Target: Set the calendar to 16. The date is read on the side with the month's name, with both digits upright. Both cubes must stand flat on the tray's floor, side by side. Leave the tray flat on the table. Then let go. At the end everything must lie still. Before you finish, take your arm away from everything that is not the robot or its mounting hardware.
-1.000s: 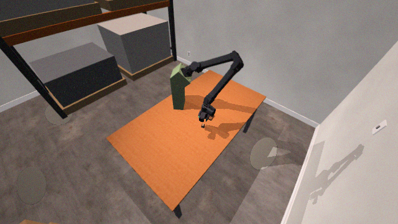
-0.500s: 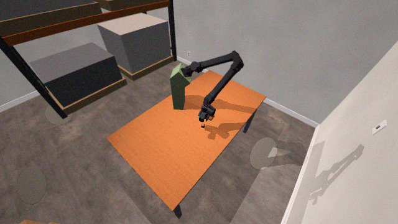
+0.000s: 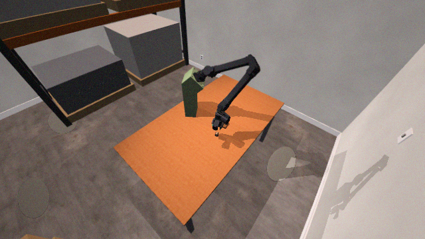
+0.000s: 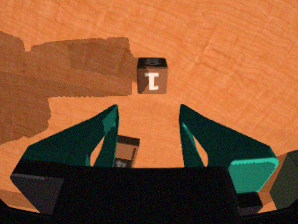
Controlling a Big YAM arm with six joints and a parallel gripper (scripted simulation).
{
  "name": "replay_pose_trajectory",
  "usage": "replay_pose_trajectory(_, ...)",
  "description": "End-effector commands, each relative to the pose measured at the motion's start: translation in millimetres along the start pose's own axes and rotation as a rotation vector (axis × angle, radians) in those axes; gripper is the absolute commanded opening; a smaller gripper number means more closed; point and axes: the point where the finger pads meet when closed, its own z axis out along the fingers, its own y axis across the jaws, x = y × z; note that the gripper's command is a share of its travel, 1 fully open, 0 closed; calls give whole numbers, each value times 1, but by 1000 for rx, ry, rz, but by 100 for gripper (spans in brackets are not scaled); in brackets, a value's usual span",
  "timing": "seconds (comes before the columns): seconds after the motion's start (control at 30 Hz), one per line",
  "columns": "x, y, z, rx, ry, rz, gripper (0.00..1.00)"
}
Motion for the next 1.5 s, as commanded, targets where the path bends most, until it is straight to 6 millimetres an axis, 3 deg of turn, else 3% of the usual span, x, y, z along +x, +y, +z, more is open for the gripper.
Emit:
replay_pose_trajectory(0.0, 7, -2, 10, 7, 12, 13, 47)
replay_pose_trajectory(1.1, 9, -2, 52, 7, 12, 15, 47)
replay_pose_trajectory(1.47, 10, -4, 58, 10, 14, 18, 47)
